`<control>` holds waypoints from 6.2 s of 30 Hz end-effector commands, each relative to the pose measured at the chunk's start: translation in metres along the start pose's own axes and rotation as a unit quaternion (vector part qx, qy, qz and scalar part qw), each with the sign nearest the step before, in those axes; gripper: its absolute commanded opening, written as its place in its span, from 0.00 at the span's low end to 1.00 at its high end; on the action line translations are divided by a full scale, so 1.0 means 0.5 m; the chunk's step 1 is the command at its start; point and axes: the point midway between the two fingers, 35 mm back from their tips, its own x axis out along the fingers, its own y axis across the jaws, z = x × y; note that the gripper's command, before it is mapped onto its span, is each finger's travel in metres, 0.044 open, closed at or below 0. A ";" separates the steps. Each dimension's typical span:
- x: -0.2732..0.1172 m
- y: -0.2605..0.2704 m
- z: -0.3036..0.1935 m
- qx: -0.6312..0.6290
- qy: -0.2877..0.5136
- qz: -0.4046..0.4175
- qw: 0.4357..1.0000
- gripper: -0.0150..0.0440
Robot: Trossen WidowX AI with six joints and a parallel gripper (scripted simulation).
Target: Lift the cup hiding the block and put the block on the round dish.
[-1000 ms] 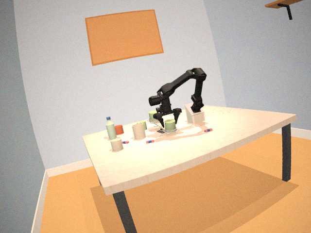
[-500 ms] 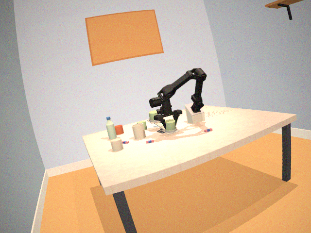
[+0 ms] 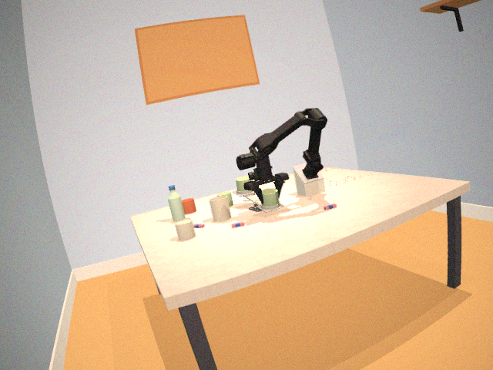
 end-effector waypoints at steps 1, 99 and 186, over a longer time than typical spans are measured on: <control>-0.017 0.009 0.002 -0.001 -0.001 0.006 1.000 0.25; -0.239 -0.002 0.000 0.002 0.002 -0.001 1.000 0.25; -0.070 -0.111 -0.202 -0.001 -0.002 0.006 1.000 0.25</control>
